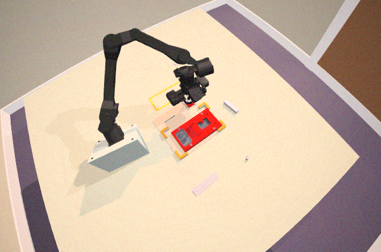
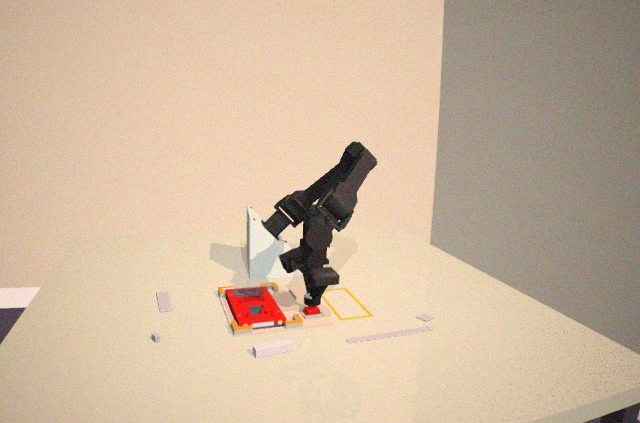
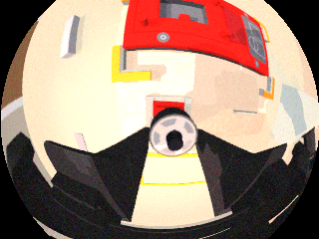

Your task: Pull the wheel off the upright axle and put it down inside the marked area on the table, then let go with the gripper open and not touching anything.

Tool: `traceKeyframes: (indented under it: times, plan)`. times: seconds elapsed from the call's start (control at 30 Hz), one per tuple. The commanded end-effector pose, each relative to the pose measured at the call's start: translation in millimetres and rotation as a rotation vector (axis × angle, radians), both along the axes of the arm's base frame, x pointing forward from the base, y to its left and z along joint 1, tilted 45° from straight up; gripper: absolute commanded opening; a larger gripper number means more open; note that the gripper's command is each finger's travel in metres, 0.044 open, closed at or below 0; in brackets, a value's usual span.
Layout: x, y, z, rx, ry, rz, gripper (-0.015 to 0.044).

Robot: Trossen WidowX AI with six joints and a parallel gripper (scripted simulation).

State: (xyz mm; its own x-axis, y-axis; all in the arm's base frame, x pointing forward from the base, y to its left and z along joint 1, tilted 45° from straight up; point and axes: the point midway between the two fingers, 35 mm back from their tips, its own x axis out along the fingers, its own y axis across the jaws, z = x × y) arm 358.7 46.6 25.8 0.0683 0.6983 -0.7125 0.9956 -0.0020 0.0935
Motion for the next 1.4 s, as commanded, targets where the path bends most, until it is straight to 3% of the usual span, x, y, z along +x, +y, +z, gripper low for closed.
traceKeyframes:
  times: [0.0, 1.37]
  plan:
    - [-0.4, -5.4, 3.5, 0.000, 0.000, -0.008, 0.0000]
    - [-1.5, -14.9, 13.0, 0.001, -0.002, -0.013, 0.0000]
